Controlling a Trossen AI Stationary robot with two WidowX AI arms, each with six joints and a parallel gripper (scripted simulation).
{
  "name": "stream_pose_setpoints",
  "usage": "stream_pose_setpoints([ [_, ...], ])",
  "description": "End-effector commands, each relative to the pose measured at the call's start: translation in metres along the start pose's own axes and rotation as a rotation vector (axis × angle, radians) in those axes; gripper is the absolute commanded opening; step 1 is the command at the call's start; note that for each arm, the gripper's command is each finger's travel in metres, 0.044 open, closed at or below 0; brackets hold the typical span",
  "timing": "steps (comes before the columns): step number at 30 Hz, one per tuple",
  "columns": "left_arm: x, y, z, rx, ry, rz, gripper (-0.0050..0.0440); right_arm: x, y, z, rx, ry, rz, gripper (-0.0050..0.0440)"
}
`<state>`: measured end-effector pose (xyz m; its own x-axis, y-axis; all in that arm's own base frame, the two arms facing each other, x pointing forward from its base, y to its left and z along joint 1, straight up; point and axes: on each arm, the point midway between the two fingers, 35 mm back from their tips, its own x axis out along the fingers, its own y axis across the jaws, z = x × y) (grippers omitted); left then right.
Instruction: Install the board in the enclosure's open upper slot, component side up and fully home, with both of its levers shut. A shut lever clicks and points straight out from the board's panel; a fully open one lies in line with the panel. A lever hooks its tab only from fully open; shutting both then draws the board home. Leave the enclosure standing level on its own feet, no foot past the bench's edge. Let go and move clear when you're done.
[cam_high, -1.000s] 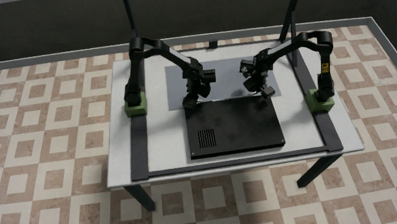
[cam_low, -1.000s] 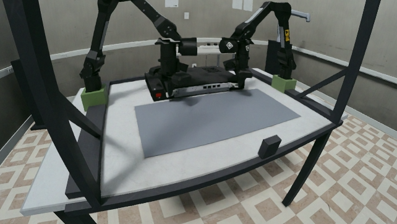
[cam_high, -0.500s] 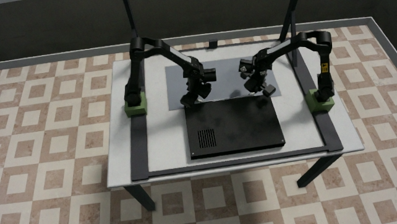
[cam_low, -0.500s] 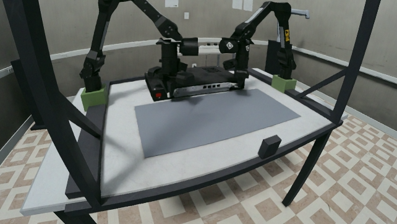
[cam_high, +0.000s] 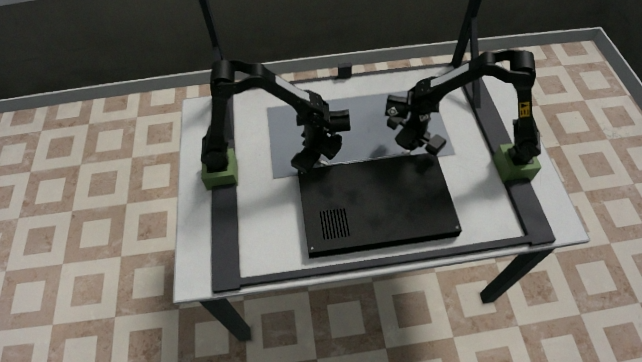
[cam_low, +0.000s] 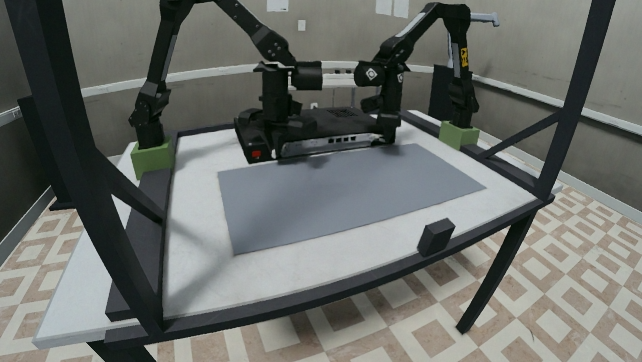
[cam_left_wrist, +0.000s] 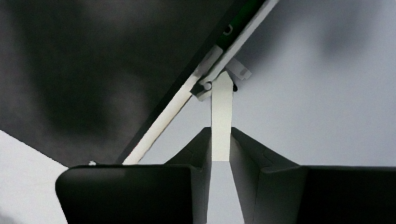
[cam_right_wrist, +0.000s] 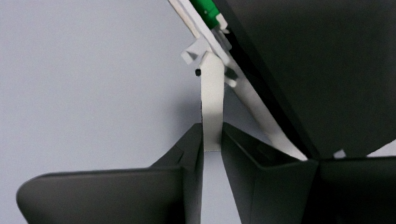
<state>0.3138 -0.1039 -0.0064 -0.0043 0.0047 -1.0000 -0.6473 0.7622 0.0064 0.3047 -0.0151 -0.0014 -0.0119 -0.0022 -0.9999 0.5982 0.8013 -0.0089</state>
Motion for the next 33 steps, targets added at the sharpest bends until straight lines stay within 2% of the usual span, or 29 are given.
stream_pose_setpoints([
  [1, -0.008, -0.010, 0.003, -0.081, -0.014, -0.021, 0.0008, -0.006, 0.006, 0.005, 0.066, -0.018, 0.011, 0.0009],
  [6, -0.008, -0.011, 0.004, -0.156, -0.013, -0.021, 0.0008, -0.006, 0.009, 0.006, 0.152, -0.017, 0.013, 0.0009],
  [21, -0.008, -0.013, 0.004, -0.163, -0.013, -0.021, 0.0008, -0.006, 0.017, 0.010, 0.419, -0.015, 0.016, 0.0009],
  [30, -0.009, -0.019, 0.008, -0.415, -0.010, -0.025, 0.0008, -0.007, 0.018, 0.011, 0.484, -0.015, 0.017, 0.0009],
  [33, -0.009, -0.020, 0.009, -0.428, -0.009, -0.026, 0.0008, -0.007, 0.017, 0.011, 0.485, -0.014, 0.016, 0.0009],
])
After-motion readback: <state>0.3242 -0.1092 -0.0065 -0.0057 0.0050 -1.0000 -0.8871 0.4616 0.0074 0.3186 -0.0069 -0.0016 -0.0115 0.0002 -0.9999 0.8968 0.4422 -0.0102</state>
